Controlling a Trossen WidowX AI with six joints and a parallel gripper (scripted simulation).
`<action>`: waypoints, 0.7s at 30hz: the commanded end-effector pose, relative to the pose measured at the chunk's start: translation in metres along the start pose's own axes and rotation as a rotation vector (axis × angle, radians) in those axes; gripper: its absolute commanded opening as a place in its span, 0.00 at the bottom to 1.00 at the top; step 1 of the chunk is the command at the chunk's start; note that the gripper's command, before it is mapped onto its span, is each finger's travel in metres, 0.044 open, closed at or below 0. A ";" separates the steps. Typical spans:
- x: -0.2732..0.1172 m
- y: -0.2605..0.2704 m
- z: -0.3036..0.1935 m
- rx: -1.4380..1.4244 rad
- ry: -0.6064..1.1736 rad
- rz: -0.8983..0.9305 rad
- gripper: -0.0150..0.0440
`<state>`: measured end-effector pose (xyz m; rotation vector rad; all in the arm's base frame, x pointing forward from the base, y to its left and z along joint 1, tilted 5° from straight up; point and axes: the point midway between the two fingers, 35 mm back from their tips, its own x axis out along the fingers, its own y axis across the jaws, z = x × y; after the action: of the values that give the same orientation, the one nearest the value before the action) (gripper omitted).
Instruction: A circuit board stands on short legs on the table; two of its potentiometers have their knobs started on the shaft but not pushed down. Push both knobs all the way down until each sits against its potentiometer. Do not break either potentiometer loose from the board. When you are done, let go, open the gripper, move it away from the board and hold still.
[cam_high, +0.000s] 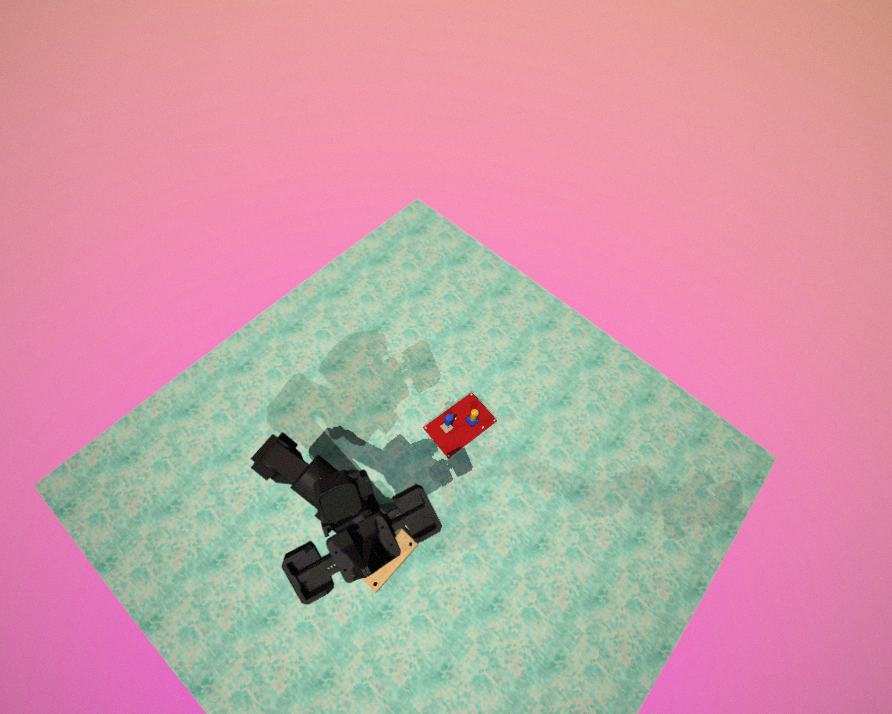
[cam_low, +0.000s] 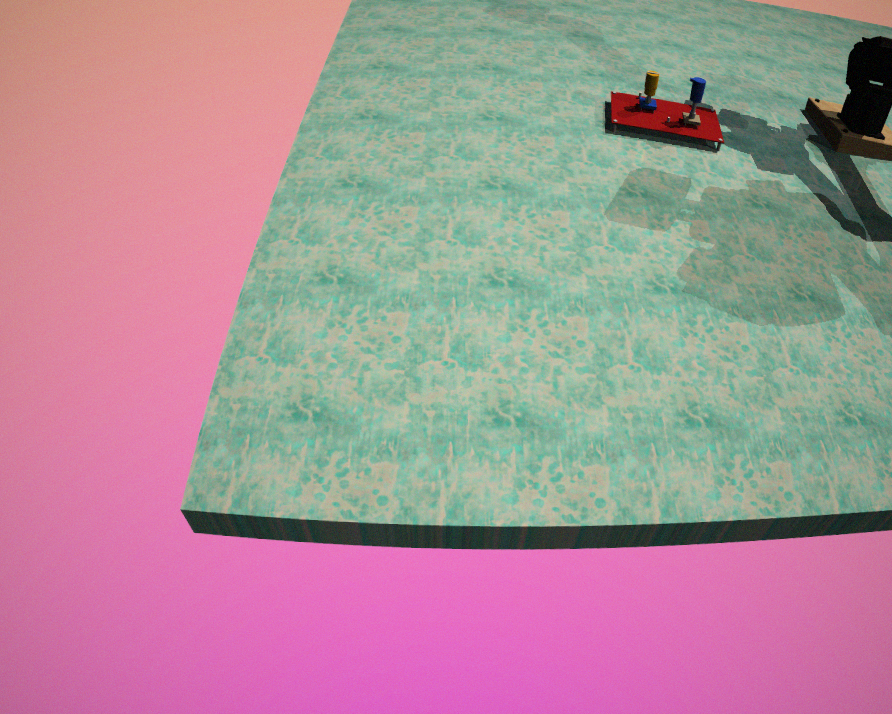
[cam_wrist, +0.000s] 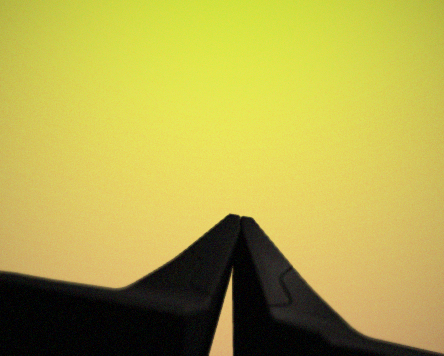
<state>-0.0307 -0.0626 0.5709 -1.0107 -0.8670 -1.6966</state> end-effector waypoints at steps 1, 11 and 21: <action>0.007 0.019 -0.021 0.059 0.074 0.069 0.25; 0.010 0.077 -0.074 0.220 0.297 0.252 0.25; -0.010 0.147 -0.115 0.370 0.527 0.449 0.25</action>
<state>0.0652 -0.1937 0.5374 -0.4901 -0.5661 -1.3221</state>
